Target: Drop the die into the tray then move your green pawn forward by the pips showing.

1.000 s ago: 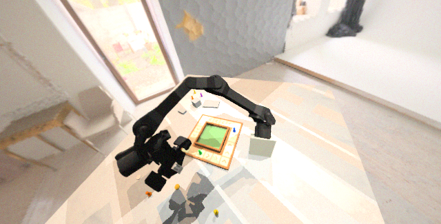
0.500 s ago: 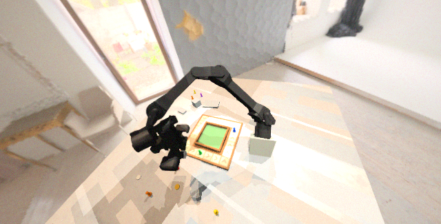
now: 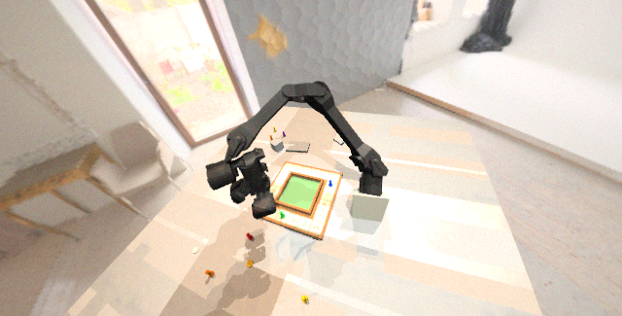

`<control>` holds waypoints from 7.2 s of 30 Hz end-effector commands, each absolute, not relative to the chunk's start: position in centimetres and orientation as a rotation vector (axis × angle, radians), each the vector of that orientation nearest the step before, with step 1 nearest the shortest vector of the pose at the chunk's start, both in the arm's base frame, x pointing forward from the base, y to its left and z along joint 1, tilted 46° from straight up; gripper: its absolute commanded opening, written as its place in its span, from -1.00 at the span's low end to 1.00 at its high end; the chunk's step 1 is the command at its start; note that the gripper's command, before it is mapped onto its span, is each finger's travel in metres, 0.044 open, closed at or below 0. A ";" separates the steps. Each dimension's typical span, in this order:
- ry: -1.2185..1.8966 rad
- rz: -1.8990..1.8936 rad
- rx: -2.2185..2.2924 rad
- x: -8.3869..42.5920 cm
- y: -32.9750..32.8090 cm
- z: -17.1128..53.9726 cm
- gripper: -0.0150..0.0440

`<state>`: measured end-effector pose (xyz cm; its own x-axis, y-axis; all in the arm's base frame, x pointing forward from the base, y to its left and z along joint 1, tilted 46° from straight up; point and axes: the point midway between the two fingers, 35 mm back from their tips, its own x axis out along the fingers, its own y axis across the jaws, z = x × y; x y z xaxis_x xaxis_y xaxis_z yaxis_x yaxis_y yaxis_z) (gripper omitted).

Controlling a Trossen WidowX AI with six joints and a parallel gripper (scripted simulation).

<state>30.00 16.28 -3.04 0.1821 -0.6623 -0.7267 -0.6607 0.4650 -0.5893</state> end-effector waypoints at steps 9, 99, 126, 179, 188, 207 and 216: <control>1.543 0.226 -1.464 29.6 12.1 -0.7 -0.49; 1.007 1.286 -1.318 26.0 6.8 8.4 0.58; 1.553 0.142 -1.324 27.9 8.9 -0.5 0.19; 1.340 -0.484 -0.707 29.8 8.5 -9.6 0.19; 1.339 -0.484 -0.707 29.9 8.1 -9.9 -0.17; 1.340 -0.469 -0.701 29.6 12.0 -6.8 -0.49; 1.342 -0.476 -0.702 27.9 16.4 -1.9 -0.49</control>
<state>28.39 15.39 -3.19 0.1871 -0.6783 -0.7106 -0.0875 0.7090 -0.6998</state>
